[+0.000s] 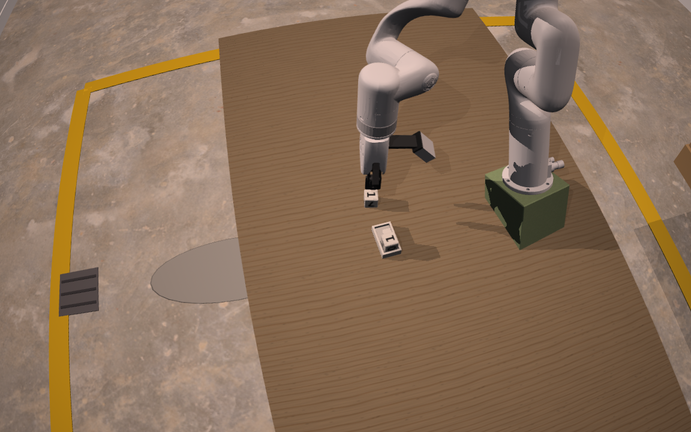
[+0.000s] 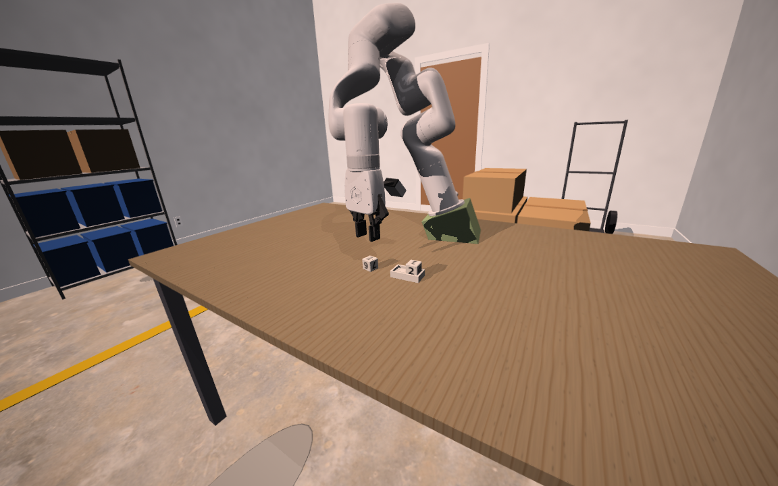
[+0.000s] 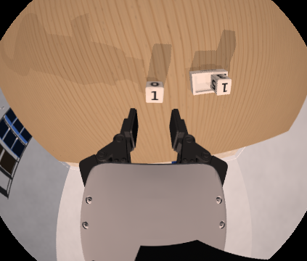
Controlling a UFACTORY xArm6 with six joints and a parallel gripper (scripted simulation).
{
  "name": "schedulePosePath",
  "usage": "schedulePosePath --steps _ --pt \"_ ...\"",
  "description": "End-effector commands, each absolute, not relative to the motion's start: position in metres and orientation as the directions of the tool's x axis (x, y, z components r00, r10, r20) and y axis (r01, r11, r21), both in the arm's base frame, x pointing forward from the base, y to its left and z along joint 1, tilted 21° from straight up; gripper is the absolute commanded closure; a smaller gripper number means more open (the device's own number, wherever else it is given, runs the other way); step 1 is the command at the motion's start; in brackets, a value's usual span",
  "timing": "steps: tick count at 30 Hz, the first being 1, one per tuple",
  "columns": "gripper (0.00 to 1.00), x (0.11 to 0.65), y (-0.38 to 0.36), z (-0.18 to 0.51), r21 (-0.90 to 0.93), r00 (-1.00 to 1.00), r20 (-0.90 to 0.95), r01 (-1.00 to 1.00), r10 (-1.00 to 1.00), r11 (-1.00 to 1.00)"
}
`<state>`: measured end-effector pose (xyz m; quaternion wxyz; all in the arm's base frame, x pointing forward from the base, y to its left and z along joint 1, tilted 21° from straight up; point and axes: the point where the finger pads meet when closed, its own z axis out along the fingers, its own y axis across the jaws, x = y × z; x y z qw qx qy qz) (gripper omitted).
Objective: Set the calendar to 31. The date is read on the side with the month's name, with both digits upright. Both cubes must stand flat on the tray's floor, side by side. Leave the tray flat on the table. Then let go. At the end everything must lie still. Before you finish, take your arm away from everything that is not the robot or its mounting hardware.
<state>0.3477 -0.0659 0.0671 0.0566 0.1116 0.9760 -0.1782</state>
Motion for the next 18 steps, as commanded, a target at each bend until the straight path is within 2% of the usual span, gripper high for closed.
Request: schedulePosePath --steps 1,18 --pt "0.53 0.3506 -0.0693 0.0693 -0.347 -0.963 -0.193 0.245 0.187 0.905" --pt "0.53 0.3480 -0.0669 0.0685 -0.340 -0.911 -0.401 0.243 0.094 0.908"
